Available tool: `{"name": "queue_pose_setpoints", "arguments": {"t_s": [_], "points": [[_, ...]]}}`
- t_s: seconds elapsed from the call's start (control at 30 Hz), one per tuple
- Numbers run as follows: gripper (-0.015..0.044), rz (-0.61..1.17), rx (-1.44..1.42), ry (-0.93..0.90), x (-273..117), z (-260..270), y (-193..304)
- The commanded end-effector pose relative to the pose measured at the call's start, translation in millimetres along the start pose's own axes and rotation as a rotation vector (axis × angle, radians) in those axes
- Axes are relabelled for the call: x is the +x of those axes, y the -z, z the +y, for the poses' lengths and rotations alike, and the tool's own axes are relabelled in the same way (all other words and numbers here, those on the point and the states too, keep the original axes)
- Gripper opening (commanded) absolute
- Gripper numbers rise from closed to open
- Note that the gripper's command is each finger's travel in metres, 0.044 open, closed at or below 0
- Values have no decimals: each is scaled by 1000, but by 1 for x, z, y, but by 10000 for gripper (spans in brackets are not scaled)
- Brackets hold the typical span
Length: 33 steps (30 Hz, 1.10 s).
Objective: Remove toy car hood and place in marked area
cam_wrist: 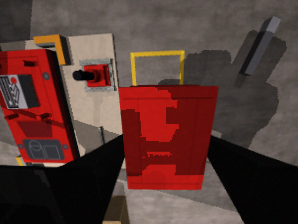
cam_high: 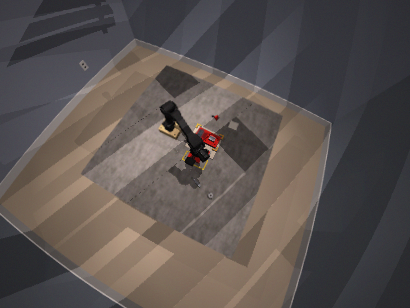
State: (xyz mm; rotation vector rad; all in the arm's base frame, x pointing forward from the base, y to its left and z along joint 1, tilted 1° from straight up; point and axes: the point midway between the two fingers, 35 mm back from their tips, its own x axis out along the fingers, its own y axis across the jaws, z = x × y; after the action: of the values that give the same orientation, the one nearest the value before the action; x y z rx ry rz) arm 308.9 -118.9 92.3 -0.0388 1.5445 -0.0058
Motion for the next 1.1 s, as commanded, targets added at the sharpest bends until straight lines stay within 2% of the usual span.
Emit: {"name": "queue_pose_setpoints", "arguments": {"t_s": [0.0, 1.07], "points": [[0, 1, -5, 0, 4, 0, 0], [0, 1, -5, 0, 27, -1, -1]]}}
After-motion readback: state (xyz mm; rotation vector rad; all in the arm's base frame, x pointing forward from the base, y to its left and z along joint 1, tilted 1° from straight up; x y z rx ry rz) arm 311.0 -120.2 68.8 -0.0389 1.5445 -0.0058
